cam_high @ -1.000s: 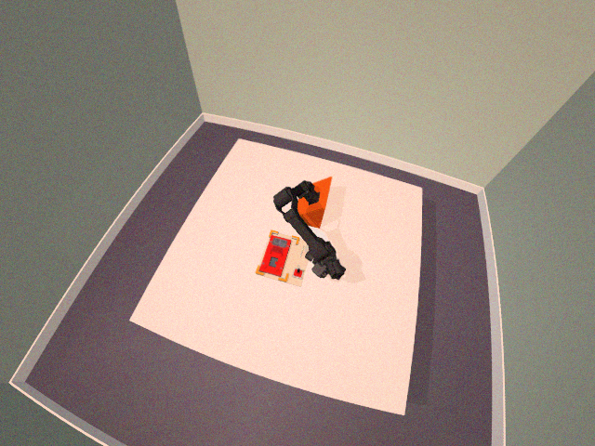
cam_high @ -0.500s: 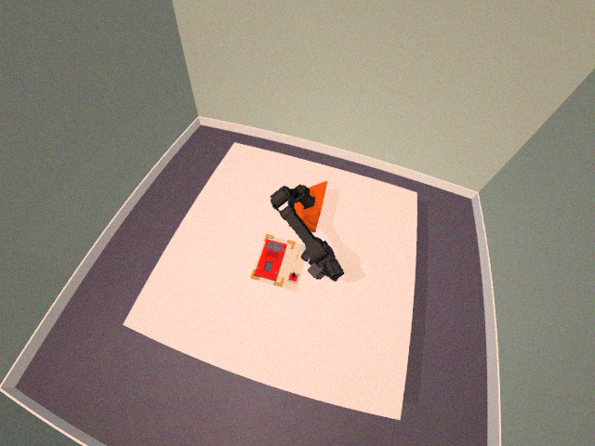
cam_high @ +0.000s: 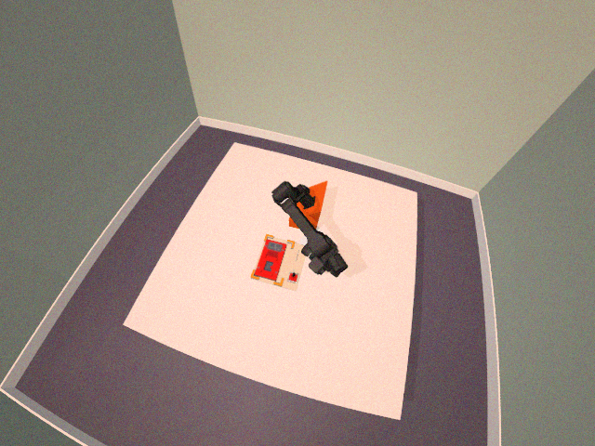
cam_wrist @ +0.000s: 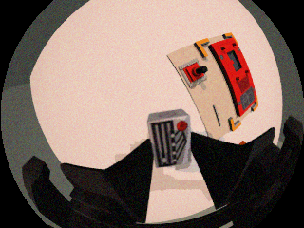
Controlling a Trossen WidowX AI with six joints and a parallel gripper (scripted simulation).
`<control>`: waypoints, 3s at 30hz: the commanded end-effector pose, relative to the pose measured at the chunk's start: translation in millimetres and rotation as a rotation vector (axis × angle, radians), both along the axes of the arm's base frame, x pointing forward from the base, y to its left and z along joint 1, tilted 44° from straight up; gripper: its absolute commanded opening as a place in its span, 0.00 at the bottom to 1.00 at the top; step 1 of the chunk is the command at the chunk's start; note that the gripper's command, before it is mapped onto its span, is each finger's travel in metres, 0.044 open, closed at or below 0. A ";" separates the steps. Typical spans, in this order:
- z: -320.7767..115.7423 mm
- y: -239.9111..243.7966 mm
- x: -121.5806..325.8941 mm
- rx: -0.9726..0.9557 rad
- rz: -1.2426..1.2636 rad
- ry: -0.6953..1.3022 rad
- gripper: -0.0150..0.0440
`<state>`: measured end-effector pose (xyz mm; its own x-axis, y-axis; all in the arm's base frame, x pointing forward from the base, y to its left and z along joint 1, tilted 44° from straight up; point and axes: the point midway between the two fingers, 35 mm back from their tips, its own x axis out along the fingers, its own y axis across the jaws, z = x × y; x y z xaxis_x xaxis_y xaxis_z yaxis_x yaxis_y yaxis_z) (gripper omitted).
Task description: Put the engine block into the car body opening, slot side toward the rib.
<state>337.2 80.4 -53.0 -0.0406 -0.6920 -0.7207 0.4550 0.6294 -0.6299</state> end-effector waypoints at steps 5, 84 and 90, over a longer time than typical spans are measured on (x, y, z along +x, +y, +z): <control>10.3 -4.2 5.9 0.017 0.008 -0.001 0.25; 111.3 -221.2 -4.5 0.012 0.292 0.274 0.25; 111.2 -221.6 -4.6 0.012 0.303 0.285 0.48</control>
<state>333.6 -141.5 56.8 -0.0394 -0.6908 -0.7220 0.0720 0.7187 -0.6916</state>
